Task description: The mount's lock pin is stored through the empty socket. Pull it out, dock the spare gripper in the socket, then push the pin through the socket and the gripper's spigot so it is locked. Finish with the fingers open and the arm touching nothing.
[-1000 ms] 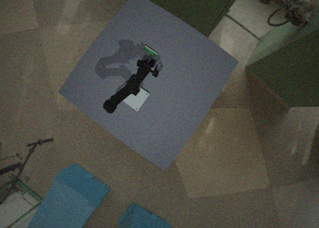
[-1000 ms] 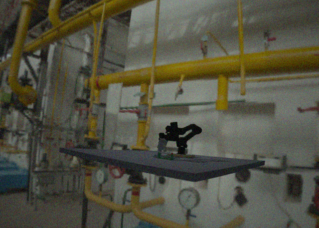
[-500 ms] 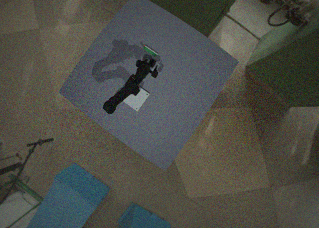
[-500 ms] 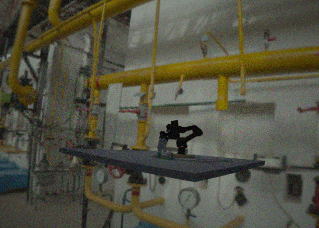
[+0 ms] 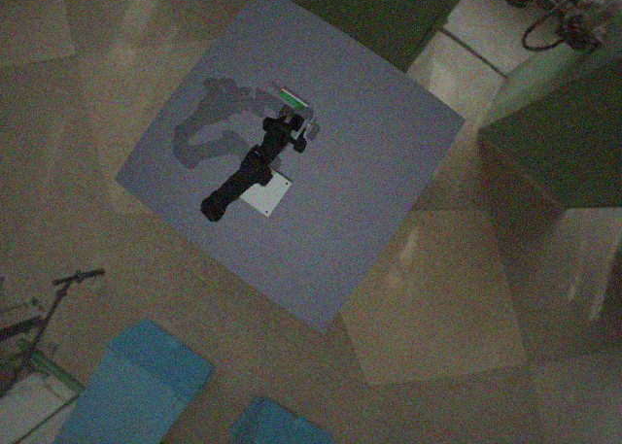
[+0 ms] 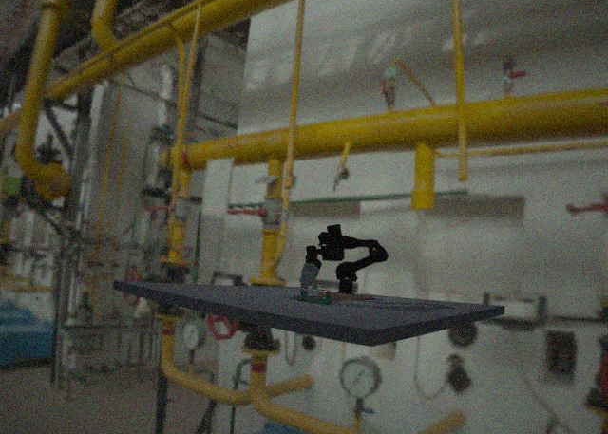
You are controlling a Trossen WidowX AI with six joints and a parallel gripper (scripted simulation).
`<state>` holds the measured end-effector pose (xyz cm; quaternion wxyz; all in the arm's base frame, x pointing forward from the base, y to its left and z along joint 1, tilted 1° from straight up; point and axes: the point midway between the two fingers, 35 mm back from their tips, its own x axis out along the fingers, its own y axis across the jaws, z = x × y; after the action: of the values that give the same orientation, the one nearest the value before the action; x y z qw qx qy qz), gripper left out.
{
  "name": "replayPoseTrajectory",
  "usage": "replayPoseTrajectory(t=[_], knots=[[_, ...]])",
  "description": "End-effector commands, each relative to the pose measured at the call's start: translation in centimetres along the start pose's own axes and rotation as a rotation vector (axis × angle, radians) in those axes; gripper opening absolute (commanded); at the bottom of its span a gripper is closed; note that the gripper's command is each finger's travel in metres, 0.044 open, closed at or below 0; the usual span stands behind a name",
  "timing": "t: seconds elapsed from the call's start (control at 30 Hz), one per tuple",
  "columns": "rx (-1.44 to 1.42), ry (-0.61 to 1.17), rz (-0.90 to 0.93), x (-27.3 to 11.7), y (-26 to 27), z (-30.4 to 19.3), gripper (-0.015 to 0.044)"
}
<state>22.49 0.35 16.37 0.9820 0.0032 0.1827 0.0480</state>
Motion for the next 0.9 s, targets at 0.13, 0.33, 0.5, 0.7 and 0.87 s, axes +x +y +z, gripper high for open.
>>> replayPoseTrajectory(t=[0.13, 0.33, 0.5, 0.7, 0.87], knots=[[0.001, 0.002, -0.001, -1.1, 0.0, 1.0, 0.044], [0.004, 0.008, -0.002, -1.8, 0.0, 1.5, 0.044], [0.007, 0.012, -0.004, -2.4, -0.1, 2.0, 0.044], [0.009, 0.015, -0.006, -3.1, -0.1, 2.6, 0.044], [0.011, 0.017, -0.007, -3.3, -0.1, 3.1, 0.044]])
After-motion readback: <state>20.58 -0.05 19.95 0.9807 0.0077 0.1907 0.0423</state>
